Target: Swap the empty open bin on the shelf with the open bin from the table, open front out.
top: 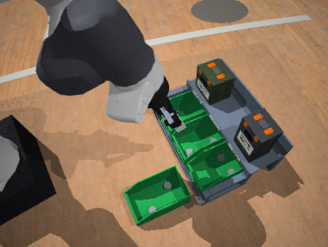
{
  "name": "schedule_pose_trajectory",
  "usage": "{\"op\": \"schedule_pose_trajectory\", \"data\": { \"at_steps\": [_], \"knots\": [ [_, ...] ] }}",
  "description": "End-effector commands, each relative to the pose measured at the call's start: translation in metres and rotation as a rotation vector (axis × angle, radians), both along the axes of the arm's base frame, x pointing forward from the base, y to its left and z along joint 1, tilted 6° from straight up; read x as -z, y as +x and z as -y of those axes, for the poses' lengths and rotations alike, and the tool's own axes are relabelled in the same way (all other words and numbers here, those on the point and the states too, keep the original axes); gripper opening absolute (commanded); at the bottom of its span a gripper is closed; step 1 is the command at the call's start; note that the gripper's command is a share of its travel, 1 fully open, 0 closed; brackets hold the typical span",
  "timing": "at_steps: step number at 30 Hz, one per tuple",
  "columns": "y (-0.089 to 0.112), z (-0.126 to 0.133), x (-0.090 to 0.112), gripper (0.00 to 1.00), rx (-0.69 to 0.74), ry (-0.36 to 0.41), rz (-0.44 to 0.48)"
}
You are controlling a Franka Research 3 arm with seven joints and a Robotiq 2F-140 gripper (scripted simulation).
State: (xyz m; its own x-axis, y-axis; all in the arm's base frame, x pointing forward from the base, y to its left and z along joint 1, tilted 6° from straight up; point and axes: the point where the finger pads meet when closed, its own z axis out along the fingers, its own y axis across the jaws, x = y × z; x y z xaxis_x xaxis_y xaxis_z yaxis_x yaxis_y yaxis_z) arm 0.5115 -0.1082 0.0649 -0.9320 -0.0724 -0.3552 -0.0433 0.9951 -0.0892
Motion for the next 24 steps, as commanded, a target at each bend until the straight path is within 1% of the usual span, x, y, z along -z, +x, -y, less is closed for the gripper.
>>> {"op": "schedule_pose_trajectory", "data": {
  "at_steps": [1, 8, 15, 18, 24],
  "knots": [
    [-0.0003, 0.0003, 0.0006, 0.0, 0.01, 0.002, 0.001],
    [-0.0002, 0.0002, 0.0006, 0.0, 0.01, 0.002, 0.0],
    [-0.0001, -0.0001, 0.0005, 0.0, 0.012, 0.001, -0.022],
    [-0.0001, -0.0001, 0.0005, 0.0, 0.016, -0.002, -0.064],
    [0.0003, -0.0007, 0.0002, 0.0, 0.029, -0.011, -0.192]
  ]
}}
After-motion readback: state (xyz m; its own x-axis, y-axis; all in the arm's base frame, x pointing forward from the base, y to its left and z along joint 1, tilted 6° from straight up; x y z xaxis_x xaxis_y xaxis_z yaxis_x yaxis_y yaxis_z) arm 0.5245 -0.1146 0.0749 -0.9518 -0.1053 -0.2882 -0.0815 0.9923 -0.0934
